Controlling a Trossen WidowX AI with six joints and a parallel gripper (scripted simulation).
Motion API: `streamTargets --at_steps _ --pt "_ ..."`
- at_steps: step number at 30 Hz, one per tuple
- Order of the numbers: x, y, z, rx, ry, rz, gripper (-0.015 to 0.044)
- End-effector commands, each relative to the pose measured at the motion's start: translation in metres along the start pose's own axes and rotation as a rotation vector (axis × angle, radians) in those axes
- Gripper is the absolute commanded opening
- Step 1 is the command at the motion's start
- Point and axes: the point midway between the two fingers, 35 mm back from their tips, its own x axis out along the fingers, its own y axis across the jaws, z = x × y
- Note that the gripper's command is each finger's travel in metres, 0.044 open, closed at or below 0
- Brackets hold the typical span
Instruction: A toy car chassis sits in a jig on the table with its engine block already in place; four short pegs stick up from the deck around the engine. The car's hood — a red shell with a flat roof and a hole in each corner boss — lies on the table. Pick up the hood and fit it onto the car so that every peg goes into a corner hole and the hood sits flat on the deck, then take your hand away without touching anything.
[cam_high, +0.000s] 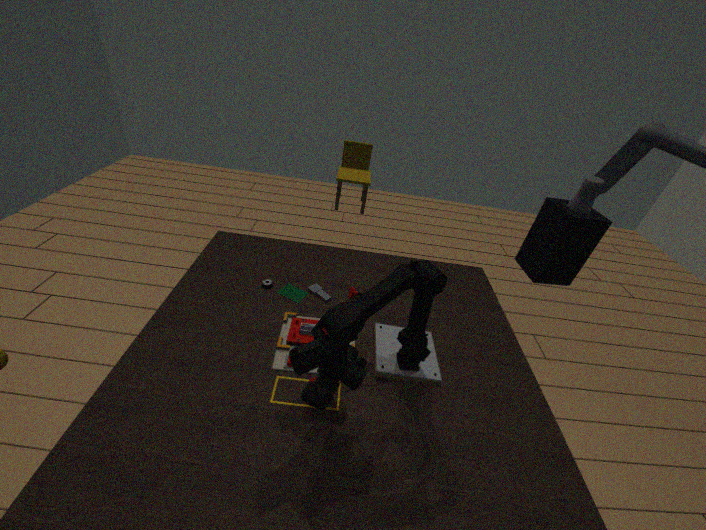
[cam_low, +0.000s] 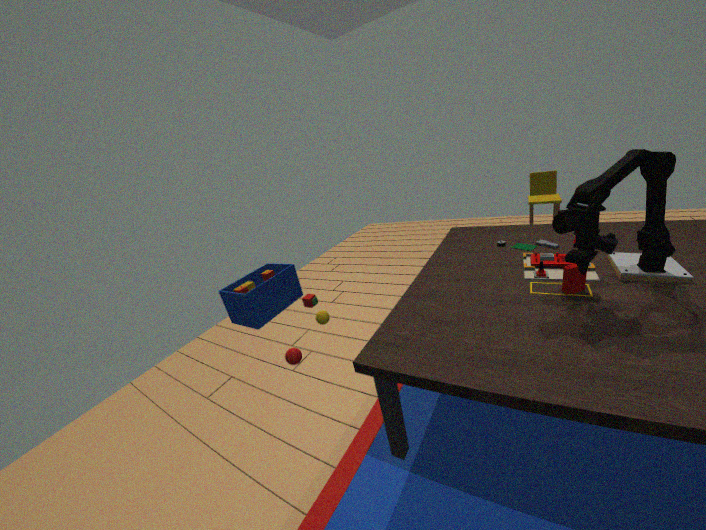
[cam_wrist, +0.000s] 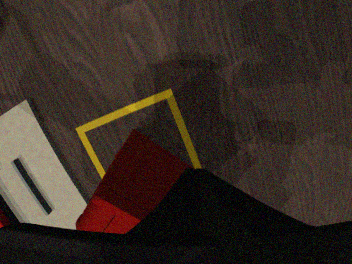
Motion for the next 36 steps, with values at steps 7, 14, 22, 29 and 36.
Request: streamTargets --at_steps 7,14,22,29,36 --pt "-0.0003 0.0 -0.0018 0.053 0.007 0.0 0.0" --pt "-0.0003 0.0003 -0.0022 0.089 0.007 0.0 0.0" --pt "-0.0004 0.0005 -0.0027 0.131 0.007 0.0 0.0" --pt "-0.0004 0.0007 -0.0031 0.167 0.007 0.0 0.0" --pt "-0.0004 0.001 -0.0035 0.204 0.007 0.0 0.0"
